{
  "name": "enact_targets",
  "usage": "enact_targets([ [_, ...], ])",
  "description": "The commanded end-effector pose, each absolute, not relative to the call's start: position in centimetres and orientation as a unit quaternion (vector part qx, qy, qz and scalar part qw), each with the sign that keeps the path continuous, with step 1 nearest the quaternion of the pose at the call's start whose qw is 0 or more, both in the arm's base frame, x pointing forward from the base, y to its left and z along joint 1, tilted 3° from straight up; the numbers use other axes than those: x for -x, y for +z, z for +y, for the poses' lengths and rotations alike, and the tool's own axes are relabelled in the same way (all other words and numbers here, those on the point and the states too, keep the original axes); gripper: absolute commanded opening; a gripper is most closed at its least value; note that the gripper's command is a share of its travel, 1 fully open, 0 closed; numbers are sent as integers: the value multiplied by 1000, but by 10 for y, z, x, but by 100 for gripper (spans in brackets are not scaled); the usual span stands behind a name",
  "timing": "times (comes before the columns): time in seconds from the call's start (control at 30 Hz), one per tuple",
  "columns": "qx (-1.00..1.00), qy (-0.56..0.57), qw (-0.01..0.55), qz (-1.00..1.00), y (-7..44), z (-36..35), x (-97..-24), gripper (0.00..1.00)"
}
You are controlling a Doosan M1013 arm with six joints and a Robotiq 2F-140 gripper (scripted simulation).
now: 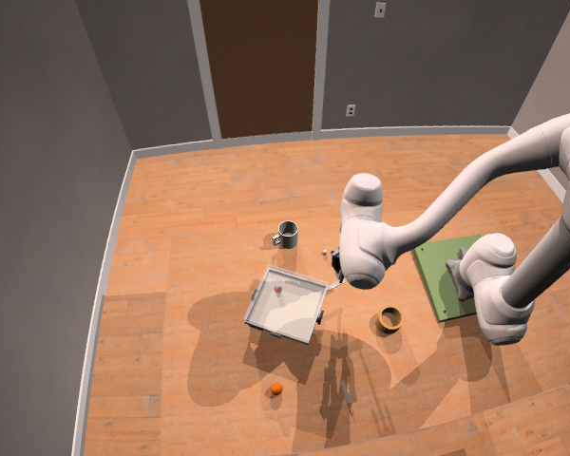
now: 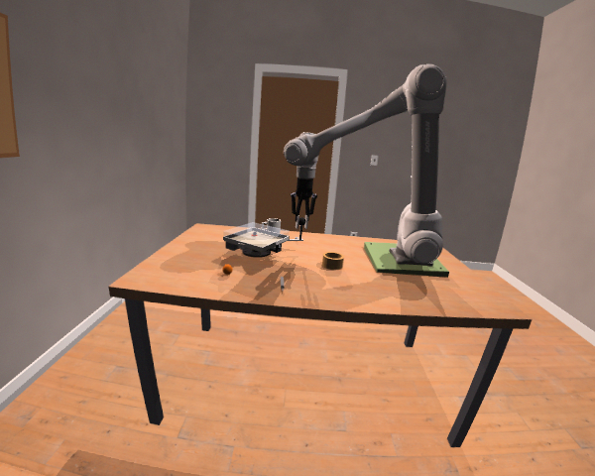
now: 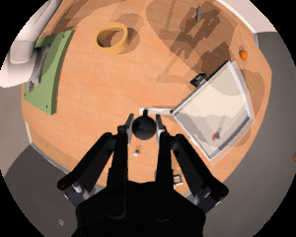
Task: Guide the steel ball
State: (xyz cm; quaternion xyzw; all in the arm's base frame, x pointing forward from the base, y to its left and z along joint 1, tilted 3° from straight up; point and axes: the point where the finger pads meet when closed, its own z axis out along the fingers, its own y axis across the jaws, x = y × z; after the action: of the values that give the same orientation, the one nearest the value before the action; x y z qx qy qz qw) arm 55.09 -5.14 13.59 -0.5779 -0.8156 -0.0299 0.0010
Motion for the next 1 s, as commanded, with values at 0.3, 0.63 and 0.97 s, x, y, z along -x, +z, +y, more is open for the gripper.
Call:
enact_targets([
  [0.3,577,-28,1,-817,136,-50,-549,0],
  [0.63,577,-28,1,-817,137,-51,-550,0],
  [0.97,577,-28,1,-817,139,-51,-551,0],
])
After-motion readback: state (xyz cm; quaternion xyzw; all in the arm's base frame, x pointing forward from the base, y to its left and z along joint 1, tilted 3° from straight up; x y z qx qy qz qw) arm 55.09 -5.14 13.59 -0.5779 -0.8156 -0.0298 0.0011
